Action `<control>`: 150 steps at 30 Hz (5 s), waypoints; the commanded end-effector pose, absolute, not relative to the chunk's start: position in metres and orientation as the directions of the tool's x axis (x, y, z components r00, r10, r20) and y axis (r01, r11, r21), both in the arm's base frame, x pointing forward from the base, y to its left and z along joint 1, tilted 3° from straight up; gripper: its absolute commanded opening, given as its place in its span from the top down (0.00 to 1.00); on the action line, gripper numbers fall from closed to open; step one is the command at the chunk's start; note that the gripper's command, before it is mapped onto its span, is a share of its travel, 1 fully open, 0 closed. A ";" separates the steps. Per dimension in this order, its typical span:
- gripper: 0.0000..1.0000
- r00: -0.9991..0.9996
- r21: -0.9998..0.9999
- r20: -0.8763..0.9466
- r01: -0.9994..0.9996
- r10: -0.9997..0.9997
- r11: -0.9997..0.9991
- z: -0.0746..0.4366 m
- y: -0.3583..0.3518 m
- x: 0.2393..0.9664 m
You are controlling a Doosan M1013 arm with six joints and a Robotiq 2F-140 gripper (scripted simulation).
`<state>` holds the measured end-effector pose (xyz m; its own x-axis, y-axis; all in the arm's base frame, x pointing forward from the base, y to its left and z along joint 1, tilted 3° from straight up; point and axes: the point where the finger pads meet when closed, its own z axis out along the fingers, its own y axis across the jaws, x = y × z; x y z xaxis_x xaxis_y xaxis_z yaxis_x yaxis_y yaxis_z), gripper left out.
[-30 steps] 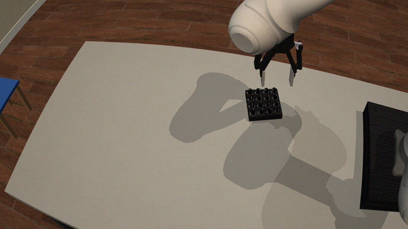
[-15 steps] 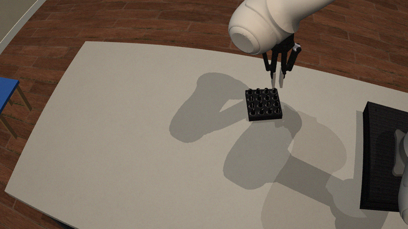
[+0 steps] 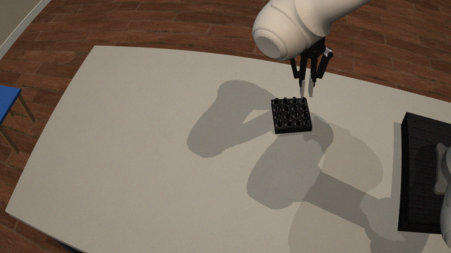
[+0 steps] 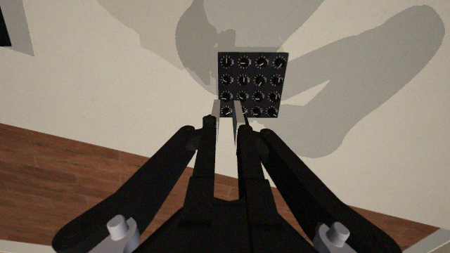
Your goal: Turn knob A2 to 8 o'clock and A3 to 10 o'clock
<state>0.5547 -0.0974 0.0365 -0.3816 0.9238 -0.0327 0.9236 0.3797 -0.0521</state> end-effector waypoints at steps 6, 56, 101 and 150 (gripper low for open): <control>0.88 -0.382 -0.052 -0.032 0.924 0.924 0.380 0.035 -0.097 0.555; 0.88 -0.382 -0.052 -0.032 0.924 0.924 0.380 -0.007 -0.100 0.553; 0.88 -0.382 -0.052 -0.032 0.924 0.924 0.380 -0.007 -0.100 0.553; 0.88 -0.382 -0.052 -0.032 0.924 0.924 0.380 -0.021 -0.101 0.553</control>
